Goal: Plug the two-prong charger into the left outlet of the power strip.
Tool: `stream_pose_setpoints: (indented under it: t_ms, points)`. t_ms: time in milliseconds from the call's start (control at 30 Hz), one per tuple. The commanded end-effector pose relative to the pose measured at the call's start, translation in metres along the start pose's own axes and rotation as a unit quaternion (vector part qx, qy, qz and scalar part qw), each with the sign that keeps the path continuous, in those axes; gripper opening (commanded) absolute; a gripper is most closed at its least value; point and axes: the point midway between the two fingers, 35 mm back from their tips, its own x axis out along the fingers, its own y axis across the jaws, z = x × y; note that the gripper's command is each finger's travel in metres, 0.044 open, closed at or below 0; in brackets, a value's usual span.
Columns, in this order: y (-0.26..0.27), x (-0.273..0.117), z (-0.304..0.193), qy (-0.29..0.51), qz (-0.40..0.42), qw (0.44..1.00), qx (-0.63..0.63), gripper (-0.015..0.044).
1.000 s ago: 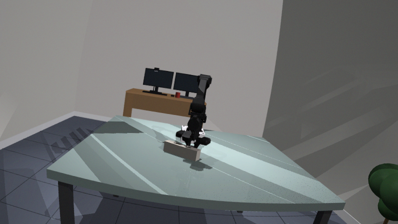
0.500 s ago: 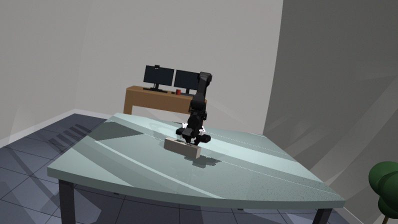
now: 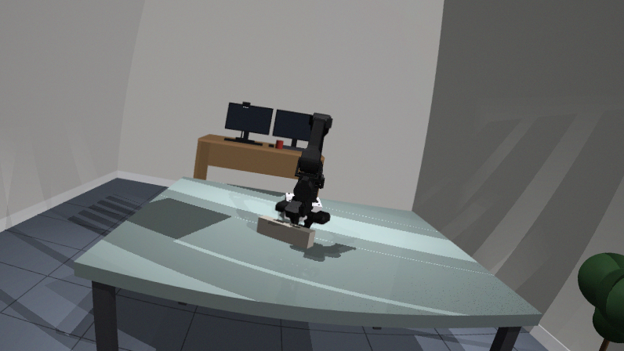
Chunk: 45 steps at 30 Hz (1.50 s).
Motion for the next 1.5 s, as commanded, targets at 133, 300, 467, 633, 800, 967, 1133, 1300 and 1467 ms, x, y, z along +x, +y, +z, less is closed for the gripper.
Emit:
stream_pose_setpoints:
  t_ms: [133, 300, 467, 633, 800, 967, 1133, 1300, 1467]
  points:
    - [0.0, 0.0, 0.0, 0.0, 0.0, 1.0, 0.0, 0.0]
    - [0.0, 0.0, 0.0, 0.0, 0.0, 1.0, 0.0, 0.0]
    - [0.0, 0.0, 0.0, 0.0, 0.0, 1.0, 0.0, 0.0131]
    - [0.0, 0.0, 0.0, 0.0, 0.0, 1.0, 0.0, 0.0263]
    - [0.0, 0.0, 0.0, 0.0, 0.0, 1.0, 0.0, 0.0394]
    - [0.0, 0.0001, -0.0006, -0.001, 0.0, 1.0, 0.0, 0.044]
    - [0.0, 0.0002, -0.0019, -0.003, 0.0, 1.0, 0.0, 0.044]
    - [0.0, 0.0004, -0.0033, -0.004, 0.001, 1.0, 0.0, 0.044]
    - [0.0, 0.0005, -0.0046, -0.006, 0.001, 1.0, 0.0, 0.044]
